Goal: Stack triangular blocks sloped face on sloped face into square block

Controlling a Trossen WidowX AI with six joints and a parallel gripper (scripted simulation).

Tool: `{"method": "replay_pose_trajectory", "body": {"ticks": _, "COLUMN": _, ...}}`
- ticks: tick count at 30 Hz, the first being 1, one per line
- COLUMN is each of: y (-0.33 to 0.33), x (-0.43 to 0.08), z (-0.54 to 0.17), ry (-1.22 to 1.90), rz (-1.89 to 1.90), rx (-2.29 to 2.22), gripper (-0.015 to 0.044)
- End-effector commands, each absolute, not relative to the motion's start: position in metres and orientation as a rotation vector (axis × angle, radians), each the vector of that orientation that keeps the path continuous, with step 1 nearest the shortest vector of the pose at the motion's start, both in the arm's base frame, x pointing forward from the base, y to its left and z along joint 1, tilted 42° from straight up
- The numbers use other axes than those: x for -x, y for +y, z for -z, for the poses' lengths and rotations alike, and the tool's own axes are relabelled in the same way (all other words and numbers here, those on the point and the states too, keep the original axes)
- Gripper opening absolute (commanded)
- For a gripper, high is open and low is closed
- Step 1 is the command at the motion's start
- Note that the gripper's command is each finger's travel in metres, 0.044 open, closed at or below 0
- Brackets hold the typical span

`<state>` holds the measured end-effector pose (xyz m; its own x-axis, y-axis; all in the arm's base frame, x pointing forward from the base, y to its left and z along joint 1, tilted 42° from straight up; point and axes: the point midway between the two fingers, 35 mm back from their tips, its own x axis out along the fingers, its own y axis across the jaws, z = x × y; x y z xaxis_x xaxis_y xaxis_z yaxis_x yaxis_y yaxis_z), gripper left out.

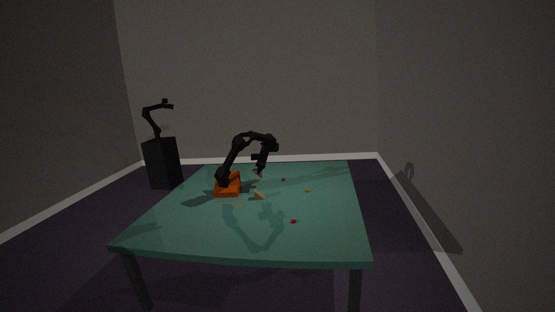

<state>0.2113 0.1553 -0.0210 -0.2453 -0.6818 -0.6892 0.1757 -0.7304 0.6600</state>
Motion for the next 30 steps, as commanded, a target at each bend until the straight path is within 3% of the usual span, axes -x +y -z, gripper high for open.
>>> {"method": "replay_pose_trajectory", "body": {"ticks": 1, "y": 0.154, "x": -0.213, "z": 0.021, "ry": -0.611, "rz": 2.031, "rx": -1.438, "gripper": 0.0000}}
{"method": "replay_pose_trajectory", "body": {"ticks": 30, "y": 0.062, "x": -0.278, "z": -0.053, "ry": -0.599, "rz": 2.012, "rx": -1.450, "gripper": 0.0000}}
